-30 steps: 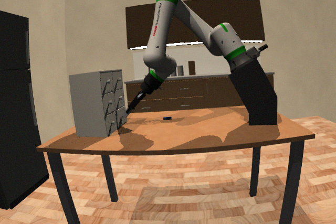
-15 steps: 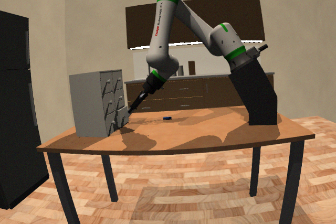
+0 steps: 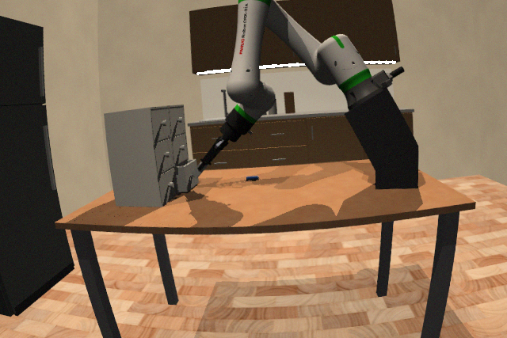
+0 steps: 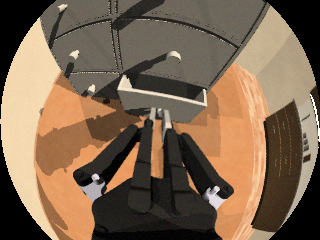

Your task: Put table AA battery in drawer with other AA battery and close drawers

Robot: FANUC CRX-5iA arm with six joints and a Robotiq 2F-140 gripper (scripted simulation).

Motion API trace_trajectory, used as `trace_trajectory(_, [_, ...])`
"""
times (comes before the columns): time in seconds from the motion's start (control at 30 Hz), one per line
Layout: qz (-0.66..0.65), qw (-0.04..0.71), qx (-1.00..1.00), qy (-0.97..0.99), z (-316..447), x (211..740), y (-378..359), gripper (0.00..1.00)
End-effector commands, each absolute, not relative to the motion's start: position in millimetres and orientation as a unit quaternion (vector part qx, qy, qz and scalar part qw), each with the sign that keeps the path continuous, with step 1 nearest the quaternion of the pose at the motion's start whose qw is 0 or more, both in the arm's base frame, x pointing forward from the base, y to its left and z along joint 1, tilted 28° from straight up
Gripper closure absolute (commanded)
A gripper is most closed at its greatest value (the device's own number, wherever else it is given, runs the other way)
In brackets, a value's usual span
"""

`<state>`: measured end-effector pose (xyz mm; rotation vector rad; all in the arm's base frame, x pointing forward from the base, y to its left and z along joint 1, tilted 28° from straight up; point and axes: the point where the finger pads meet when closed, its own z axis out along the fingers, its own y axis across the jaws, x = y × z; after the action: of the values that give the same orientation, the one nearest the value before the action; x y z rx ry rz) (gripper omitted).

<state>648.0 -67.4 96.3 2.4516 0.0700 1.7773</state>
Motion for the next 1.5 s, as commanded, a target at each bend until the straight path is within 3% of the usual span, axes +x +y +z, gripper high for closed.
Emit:
trace_trajectory(0.0, [0.586,0.056,0.808,0.023,94.3,644.0,-67.6,0.92])
trace_trajectory(1.47, [0.586,0.056,0.808,0.023,80.8,617.4,-68.4,0.92])
